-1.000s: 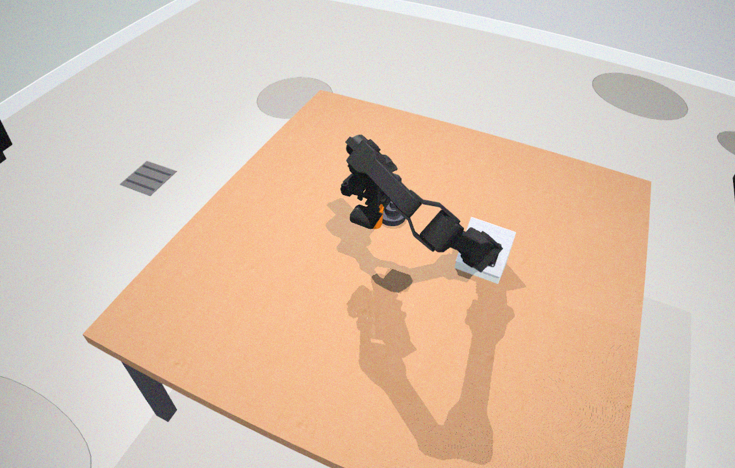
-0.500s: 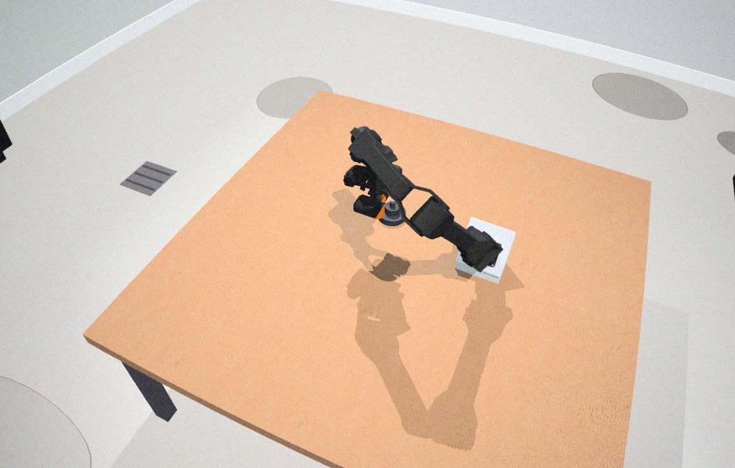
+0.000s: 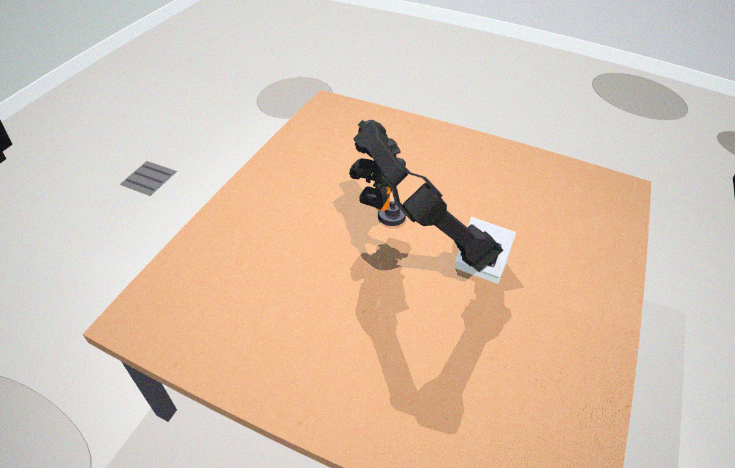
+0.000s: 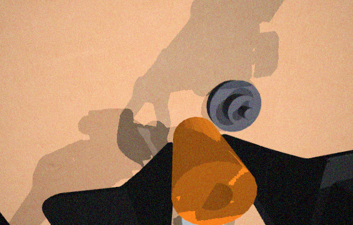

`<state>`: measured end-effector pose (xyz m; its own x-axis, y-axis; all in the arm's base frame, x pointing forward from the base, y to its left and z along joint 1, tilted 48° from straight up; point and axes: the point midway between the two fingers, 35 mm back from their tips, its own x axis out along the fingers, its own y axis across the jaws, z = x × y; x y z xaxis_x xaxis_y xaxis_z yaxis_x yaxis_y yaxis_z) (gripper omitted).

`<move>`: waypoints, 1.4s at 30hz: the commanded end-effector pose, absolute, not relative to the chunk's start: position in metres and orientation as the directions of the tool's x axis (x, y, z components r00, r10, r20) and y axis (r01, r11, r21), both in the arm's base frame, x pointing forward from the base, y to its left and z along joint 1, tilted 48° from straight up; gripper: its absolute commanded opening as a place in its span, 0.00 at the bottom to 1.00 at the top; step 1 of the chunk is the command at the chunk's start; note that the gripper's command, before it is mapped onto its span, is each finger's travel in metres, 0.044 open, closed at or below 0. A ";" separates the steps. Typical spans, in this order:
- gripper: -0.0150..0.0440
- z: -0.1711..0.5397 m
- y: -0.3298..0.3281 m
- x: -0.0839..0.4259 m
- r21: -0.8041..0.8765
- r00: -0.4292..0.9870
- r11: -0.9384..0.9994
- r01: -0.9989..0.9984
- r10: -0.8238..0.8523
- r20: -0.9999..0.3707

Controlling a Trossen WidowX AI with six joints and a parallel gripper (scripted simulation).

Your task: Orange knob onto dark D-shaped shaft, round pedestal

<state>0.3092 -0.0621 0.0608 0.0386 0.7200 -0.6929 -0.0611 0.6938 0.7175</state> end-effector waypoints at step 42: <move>0.25 -0.028 -0.085 0.312 0.725 0.024 0.679 -0.117 0.731 -0.682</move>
